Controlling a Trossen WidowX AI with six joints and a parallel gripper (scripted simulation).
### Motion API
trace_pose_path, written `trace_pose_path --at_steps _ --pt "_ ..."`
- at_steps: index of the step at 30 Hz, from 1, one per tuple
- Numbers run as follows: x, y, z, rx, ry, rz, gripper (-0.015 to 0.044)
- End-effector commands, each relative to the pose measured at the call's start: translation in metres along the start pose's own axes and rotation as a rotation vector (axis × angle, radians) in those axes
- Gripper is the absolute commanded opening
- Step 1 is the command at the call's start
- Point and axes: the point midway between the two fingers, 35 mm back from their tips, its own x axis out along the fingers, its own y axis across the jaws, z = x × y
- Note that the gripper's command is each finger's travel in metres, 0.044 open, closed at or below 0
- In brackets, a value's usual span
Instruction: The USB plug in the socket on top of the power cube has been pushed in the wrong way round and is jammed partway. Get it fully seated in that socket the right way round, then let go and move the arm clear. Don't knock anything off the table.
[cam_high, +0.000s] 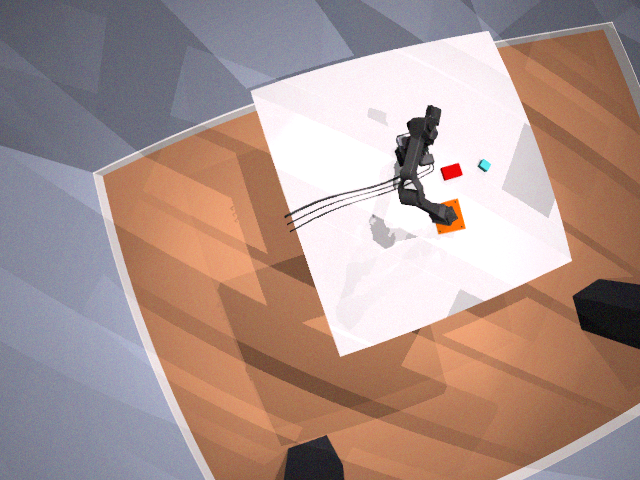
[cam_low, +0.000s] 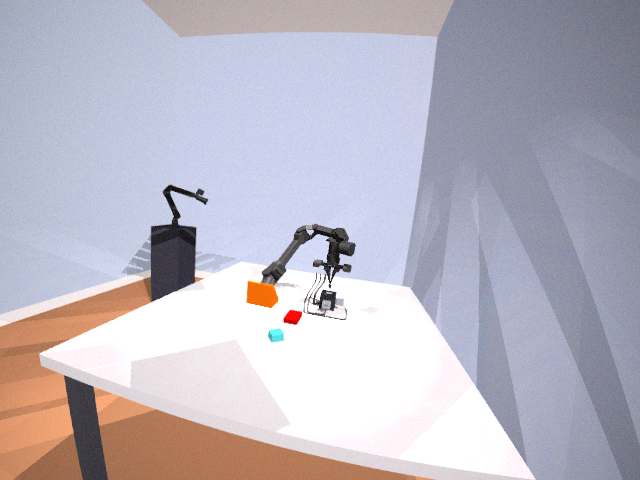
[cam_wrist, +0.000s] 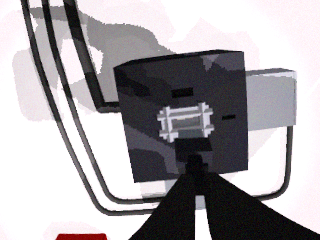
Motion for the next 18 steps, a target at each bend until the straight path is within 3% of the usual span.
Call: trace_pose_path --at_steps 1,18 --pt "0.0006 0.0002 -0.0003 0.092 0.001 0.001 0.0" --pt "0.0008 0.0002 -0.0002 0.542 0.001 0.001 0.0"
